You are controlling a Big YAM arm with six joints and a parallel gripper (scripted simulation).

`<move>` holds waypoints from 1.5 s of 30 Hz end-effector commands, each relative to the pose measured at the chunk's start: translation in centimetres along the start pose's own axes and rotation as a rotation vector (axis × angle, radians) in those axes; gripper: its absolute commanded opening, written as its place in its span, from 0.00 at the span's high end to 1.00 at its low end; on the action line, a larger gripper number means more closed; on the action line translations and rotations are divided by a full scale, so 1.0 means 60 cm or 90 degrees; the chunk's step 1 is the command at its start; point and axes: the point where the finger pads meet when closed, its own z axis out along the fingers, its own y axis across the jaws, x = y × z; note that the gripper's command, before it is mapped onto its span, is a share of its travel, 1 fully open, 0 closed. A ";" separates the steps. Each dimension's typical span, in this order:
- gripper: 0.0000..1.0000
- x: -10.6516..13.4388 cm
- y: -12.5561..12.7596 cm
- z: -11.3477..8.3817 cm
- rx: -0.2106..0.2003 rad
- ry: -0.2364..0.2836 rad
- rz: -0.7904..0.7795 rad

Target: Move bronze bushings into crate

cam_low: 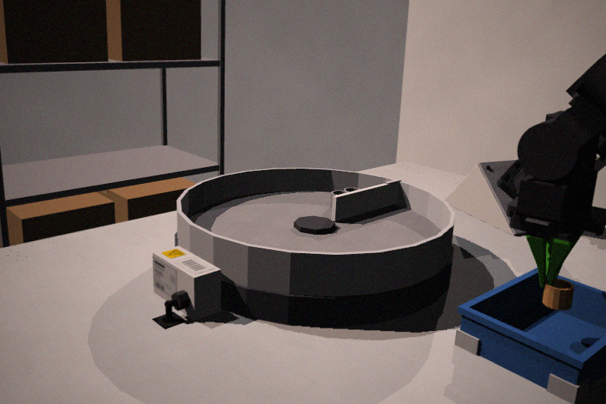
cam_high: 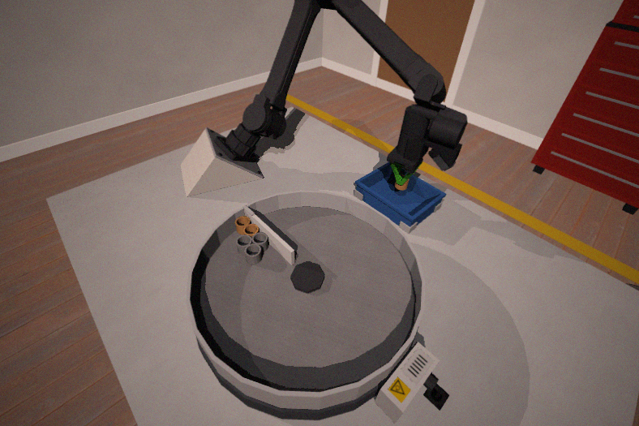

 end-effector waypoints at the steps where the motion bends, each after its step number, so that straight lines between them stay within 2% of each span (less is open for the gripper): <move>1: 1.00 -0.001 0.005 -0.016 0.003 -0.021 -0.002; 28: 1.00 -0.002 0.007 -0.015 0.003 -0.022 -0.004; 37: 1.00 -0.001 0.012 -0.001 0.001 -0.019 -0.009; 43: 1.00 0.001 0.007 0.031 -0.001 -0.004 -0.003; 45: 1.00 0.001 0.007 0.031 -0.001 -0.004 -0.003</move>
